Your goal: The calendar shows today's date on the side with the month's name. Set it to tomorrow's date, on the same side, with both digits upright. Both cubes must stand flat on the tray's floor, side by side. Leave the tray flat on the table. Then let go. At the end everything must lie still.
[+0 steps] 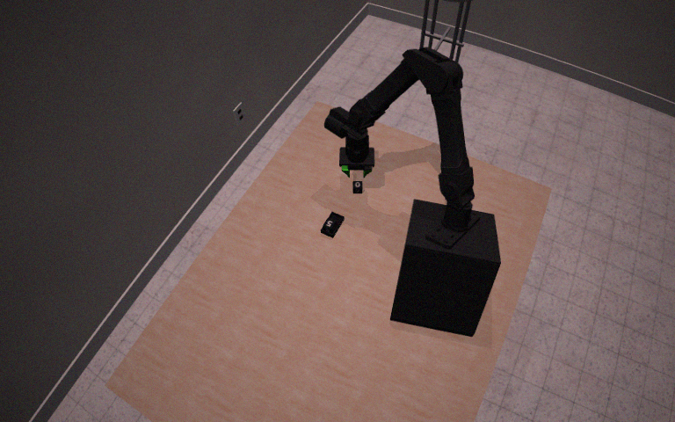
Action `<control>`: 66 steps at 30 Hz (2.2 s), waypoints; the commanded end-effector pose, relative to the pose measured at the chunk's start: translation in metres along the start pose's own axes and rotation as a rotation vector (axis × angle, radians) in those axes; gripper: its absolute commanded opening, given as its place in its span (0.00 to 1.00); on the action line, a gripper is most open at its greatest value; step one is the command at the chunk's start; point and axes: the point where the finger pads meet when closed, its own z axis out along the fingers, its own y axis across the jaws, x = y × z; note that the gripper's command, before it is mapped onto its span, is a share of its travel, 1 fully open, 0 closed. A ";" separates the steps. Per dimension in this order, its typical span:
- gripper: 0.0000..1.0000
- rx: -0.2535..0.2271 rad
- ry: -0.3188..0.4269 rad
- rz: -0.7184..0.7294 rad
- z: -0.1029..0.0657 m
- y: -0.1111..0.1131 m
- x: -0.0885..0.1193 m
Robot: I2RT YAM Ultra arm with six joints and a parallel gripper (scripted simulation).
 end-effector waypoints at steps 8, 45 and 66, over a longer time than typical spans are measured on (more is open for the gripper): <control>0.45 0.004 -0.002 0.001 -0.032 0.000 0.000; 0.45 0.005 -0.002 -0.005 -0.022 -0.001 0.001; 0.45 0.005 -0.002 -0.005 -0.022 -0.001 0.001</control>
